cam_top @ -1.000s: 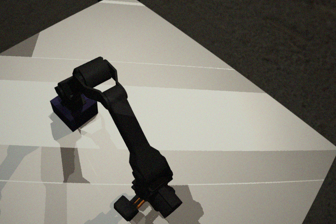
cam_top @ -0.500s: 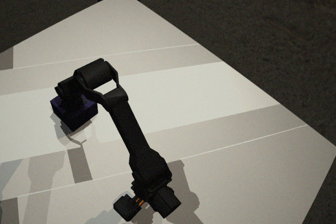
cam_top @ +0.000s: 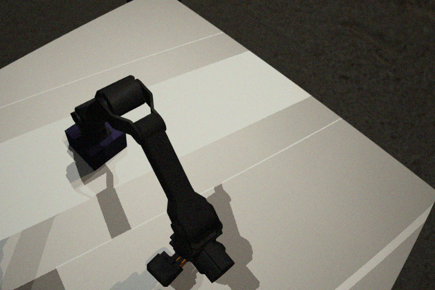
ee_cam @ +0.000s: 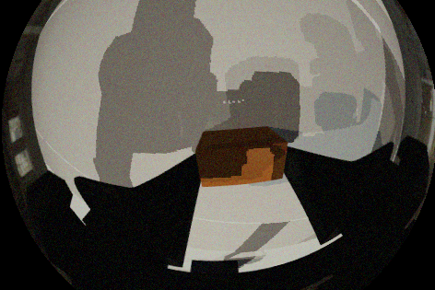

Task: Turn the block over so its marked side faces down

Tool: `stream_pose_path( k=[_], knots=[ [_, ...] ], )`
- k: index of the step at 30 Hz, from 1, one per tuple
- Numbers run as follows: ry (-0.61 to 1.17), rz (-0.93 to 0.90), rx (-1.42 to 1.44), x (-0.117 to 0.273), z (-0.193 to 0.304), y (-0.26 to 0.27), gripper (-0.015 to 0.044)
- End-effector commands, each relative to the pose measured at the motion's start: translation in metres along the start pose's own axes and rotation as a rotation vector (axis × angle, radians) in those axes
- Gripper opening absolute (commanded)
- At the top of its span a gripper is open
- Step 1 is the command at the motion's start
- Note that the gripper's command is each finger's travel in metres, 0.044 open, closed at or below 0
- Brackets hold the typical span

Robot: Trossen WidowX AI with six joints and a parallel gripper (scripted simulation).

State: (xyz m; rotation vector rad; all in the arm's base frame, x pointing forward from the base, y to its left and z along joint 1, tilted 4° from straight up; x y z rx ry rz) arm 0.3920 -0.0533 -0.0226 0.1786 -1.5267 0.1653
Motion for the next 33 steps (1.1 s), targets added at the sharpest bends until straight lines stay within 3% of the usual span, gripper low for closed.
stream_pose_path(
  k=[1,6,33],
  knots=[
    [0.002,0.002,-0.004,0.001,0.0,0.0,0.0116],
    [0.002,0.002,-0.004,0.029,0.0,0.0,0.0],
    [-0.317,0.066,-0.014,0.015,0.001,-0.002,0.0]
  ],
)
Point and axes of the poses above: the point midway between the two fingers, 35 mm back from their tips, its own x axis back along the fingers, its own y axis across the jaws, z = x × y, the point moved 1 cm from there along x, back along the fingers, and after that the axes turned 12 degrees about x, right-handed, at the moved point
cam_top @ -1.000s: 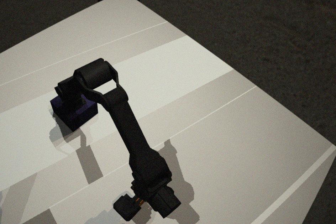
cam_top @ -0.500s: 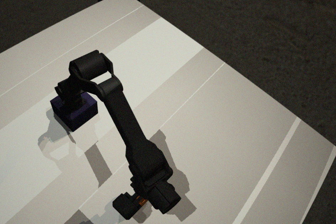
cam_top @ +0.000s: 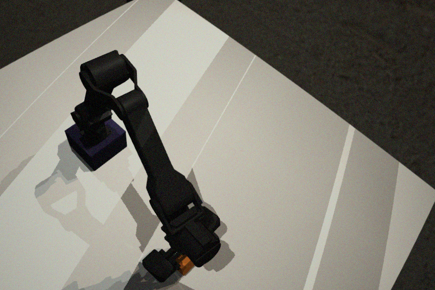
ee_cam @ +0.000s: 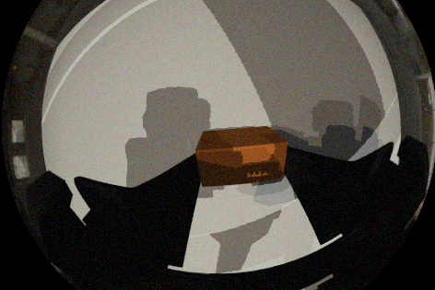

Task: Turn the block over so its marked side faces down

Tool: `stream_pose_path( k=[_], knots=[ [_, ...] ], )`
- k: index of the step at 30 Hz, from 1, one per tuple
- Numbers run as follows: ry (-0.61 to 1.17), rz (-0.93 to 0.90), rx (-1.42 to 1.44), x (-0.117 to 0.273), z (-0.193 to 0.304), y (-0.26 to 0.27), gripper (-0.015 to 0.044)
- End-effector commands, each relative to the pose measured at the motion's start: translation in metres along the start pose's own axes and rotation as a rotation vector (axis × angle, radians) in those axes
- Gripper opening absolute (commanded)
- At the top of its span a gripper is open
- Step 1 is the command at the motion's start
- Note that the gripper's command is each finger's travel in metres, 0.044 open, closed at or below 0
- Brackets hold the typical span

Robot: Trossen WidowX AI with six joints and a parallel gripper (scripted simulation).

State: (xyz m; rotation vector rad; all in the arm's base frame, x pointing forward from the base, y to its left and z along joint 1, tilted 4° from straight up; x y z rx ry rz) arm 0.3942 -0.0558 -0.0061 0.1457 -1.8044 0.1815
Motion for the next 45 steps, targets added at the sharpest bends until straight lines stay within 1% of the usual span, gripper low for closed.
stream_pose_path(
  k=[1,15,19,33,45],
  knots=[
    [-0.06,0.008,0.002,-0.001,0.003,0.001,0.0],
    [-0.258,0.051,0.012,0.002,0.012,0.004,0.0],
    [-0.27,0.054,0.013,0.002,0.012,0.004,0.0],
    [-0.462,0.093,0.003,-0.03,0.009,0.001,0.0],
    [-0.634,0.128,0.003,-0.042,0.016,0.002,0.0]
  ],
)
Point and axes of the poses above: the point midway between the two fingers, 35 mm back from their tips, its own x axis back along the fingers, its own y axis across the jaws, z = x × y, the point moved 1 cm from there along x, back along the fingers, and after that the axes turned 12 degrees about x, right-handed, at the moved point
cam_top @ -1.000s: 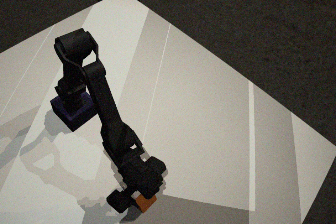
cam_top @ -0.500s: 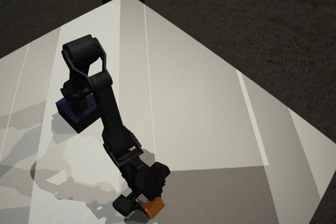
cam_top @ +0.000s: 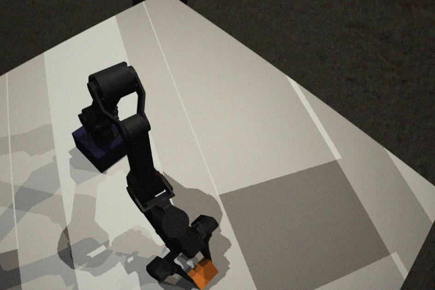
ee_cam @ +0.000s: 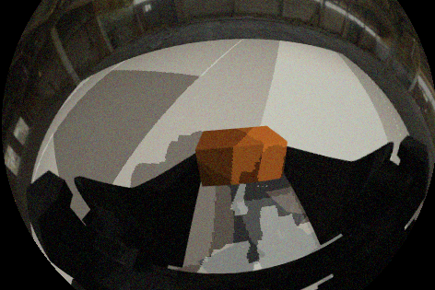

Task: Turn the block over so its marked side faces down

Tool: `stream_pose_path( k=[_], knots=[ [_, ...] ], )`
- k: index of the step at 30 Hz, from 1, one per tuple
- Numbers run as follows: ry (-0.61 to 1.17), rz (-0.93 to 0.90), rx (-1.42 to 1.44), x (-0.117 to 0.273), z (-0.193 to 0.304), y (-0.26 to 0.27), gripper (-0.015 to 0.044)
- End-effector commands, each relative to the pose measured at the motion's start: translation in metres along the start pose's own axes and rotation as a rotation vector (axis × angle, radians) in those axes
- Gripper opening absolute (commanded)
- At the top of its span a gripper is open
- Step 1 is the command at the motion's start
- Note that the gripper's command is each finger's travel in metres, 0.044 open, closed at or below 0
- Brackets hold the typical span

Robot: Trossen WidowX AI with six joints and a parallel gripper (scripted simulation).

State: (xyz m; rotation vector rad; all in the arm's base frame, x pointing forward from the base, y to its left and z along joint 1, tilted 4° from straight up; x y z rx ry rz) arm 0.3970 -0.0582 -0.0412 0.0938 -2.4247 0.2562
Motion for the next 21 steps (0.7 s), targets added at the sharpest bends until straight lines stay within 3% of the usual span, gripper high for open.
stream_pose_path(
  k=[1,21],
  knots=[
    [-0.037,0.003,-0.007,0.0,0.013,0.004,0.0],
    [-0.236,0.043,0.001,0.017,0.018,0.009,0.0]
  ],
)
Point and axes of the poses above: the point midway between the two fingers, 35 mm back from their tips, its own x axis back along the fingers, its own y axis across the jaws, z = x × y, the point moved 1 cm from there along x, back along the fingers, and after that the axes turned 12 degrees about x, right-handed, at the moved point
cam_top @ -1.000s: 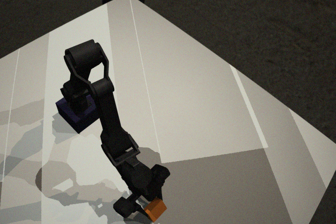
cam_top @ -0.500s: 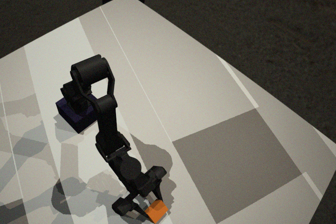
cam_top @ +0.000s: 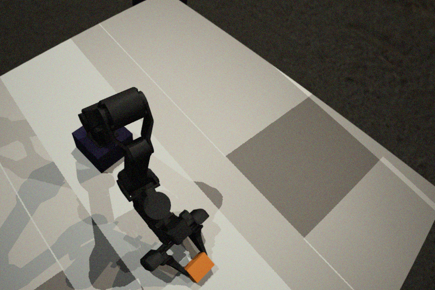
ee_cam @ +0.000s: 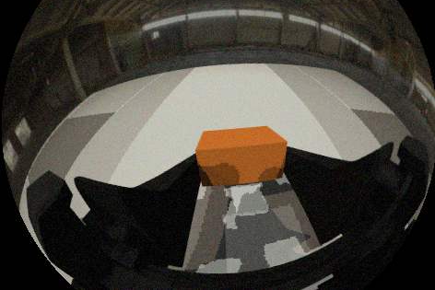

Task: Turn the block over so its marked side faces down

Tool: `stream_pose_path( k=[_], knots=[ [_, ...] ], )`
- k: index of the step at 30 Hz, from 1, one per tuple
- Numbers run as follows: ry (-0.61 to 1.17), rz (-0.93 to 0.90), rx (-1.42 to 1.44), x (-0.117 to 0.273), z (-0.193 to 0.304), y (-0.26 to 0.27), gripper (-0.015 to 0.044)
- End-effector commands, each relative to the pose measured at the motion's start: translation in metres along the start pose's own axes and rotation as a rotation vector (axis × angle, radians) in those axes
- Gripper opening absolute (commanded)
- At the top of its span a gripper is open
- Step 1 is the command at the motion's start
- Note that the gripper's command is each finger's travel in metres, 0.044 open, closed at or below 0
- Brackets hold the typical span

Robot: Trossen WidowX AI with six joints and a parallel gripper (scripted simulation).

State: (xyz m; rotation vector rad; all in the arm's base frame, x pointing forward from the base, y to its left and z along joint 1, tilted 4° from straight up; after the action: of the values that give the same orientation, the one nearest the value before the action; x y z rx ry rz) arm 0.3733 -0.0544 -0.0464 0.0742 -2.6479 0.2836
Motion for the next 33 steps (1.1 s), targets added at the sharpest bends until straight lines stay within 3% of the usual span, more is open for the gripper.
stream_pose_path(
  k=[1,12,28,33],
  knots=[
    [-0.015,-0.001,-0.004,0.0023,-0.0009,0.0006,0.0],
    [-0.015,-0.001,-0.004,0.0023,-0.0009,0.0006,0.0],
    [-0.015,-0.001,-0.004,0.0023,-0.0009,0.0006,0.042],
    [-0.015,-0.001,-0.004,0.0023,-0.0009,0.0006,0.044]
  ],
)
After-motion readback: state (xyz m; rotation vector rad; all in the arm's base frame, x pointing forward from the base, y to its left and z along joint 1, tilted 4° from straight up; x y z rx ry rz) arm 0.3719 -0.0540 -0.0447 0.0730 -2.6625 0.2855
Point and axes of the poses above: the point midway between the two fingers, 35 mm back from their tips, its own x axis back along the fingers, its own y axis across the jaws, z = x × y, the point moved 1 cm from there along x, back along the fingers, and after that the axes turned 12 degrees about x, right-handed, at the moved point
